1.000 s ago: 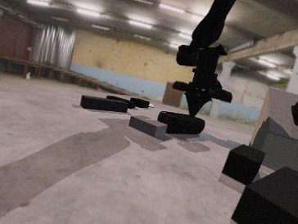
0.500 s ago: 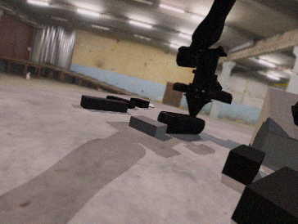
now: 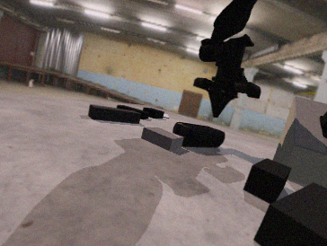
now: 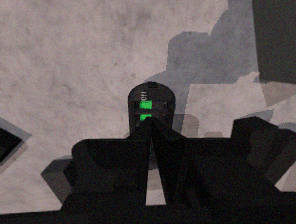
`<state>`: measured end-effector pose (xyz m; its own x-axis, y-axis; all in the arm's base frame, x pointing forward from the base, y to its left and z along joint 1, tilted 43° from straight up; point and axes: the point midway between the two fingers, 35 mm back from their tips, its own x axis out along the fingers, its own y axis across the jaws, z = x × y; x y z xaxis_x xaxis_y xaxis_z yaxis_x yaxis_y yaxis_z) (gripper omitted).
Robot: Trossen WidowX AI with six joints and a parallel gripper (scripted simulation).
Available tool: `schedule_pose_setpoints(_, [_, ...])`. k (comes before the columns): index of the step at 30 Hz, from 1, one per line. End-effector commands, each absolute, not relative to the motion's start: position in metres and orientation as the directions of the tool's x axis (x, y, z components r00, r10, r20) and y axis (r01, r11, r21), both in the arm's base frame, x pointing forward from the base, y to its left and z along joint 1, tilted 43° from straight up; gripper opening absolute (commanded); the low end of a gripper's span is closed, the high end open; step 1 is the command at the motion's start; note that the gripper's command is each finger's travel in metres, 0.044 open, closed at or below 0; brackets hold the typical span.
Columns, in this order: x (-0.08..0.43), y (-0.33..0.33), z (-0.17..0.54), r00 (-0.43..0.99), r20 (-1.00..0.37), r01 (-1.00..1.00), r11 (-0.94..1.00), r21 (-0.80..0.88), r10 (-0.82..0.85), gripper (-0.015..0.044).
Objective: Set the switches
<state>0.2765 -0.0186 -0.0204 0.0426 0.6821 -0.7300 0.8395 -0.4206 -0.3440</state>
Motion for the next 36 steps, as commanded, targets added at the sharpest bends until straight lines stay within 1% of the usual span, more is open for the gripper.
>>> schedule_pose_setpoints(1, [0.271, -0.005, -0.004, 0.044, -0.732, 0.842, -0.419, -0.339, 0.68, 0.0])
schedule_pose_setpoints(36, [0.274, 0.027, -0.035, 0.044, -0.731, 0.842, -0.419, -0.34, 0.681, 0.0])
